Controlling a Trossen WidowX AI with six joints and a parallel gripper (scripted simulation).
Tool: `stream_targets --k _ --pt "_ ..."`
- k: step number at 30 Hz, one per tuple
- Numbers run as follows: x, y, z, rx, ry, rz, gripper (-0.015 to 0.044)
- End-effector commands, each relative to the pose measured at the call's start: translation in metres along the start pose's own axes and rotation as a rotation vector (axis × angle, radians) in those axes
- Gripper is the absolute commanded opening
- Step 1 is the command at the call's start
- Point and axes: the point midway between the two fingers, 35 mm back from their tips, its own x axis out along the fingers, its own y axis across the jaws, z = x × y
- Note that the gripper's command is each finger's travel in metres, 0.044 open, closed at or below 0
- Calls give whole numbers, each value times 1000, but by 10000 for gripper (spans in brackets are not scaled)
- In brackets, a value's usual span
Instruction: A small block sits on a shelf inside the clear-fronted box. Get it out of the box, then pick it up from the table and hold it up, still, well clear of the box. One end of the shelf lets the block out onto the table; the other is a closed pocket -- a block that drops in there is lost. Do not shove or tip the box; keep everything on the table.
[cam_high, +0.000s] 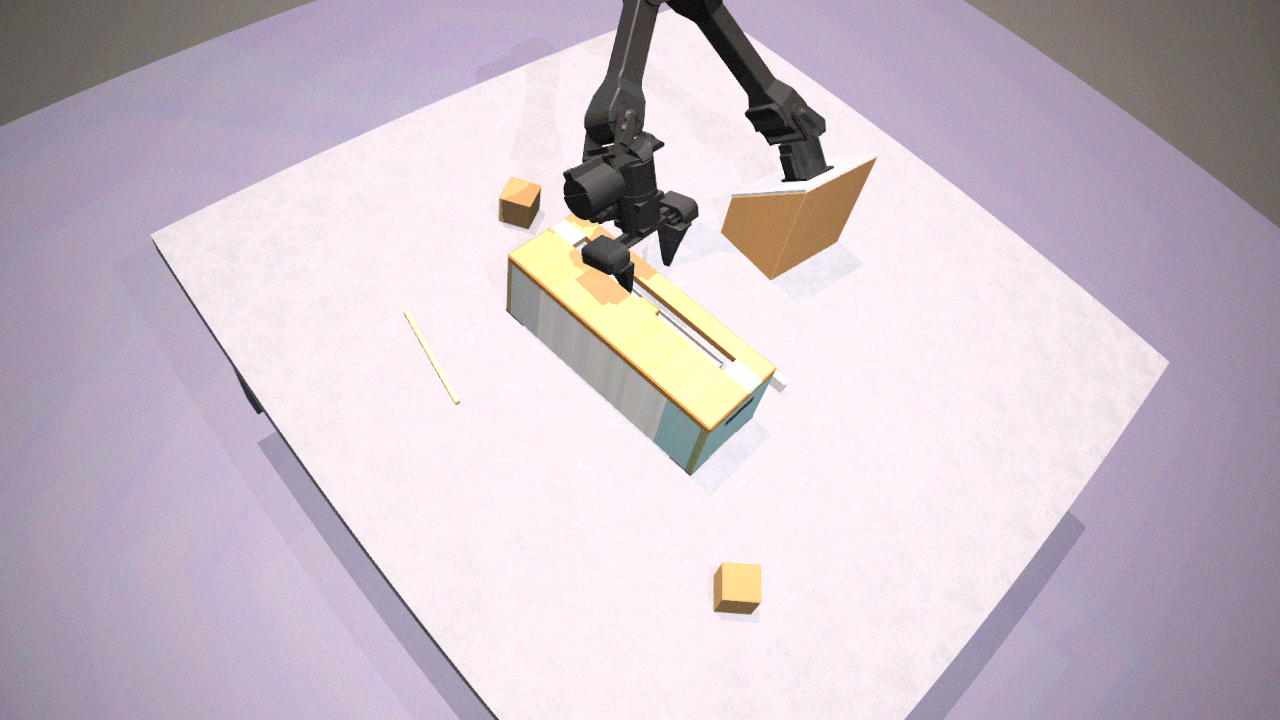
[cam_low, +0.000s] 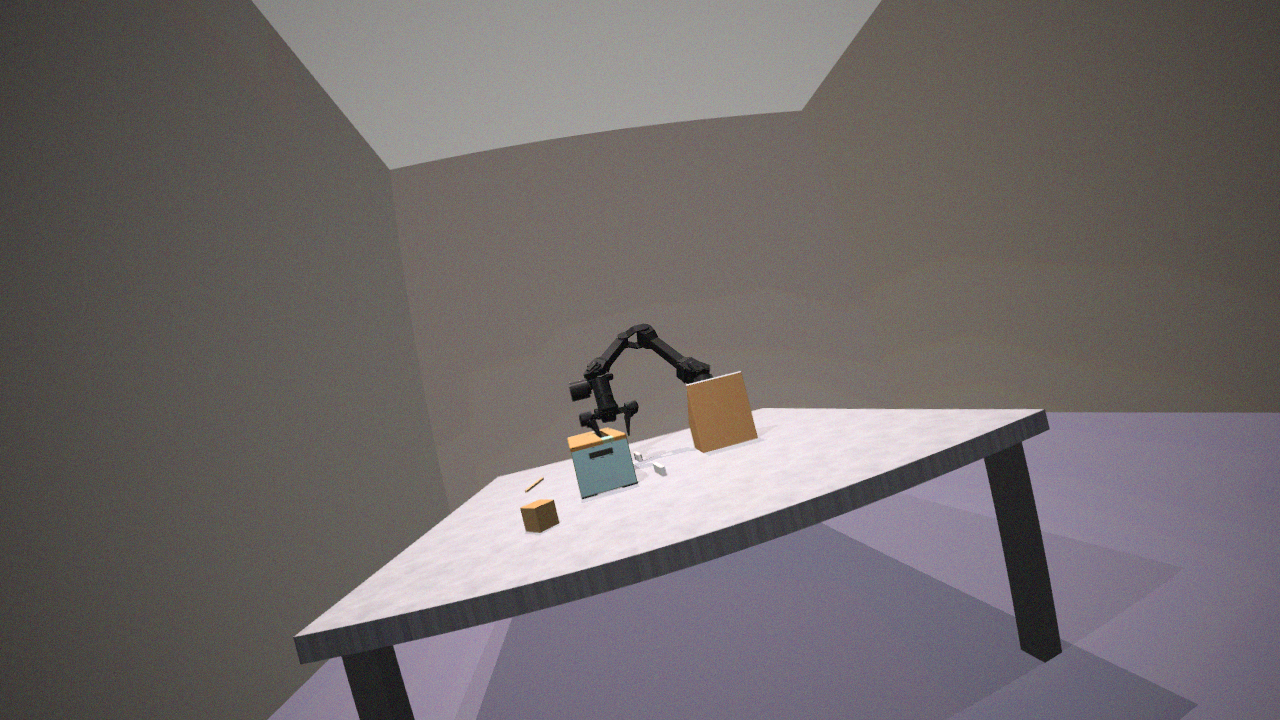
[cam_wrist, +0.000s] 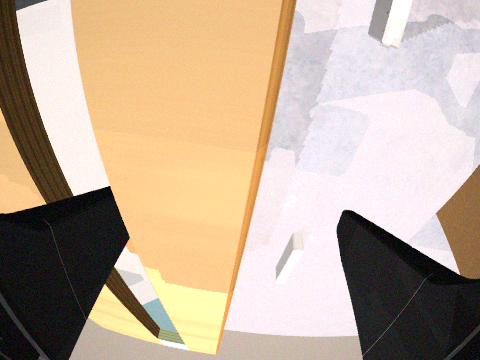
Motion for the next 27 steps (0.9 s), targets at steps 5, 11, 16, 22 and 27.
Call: stream_targets --k 5,11,16,22,27 --pt "12 -2 5 -8 -5 -2 400" --pt "11 -1 3 0 -1 0 400" --pt "18 -2 -12 1 0 -2 400" --pt "24 -2 -31 1 1 -2 400" --pt "30 -2 -46 1 2 -2 400"
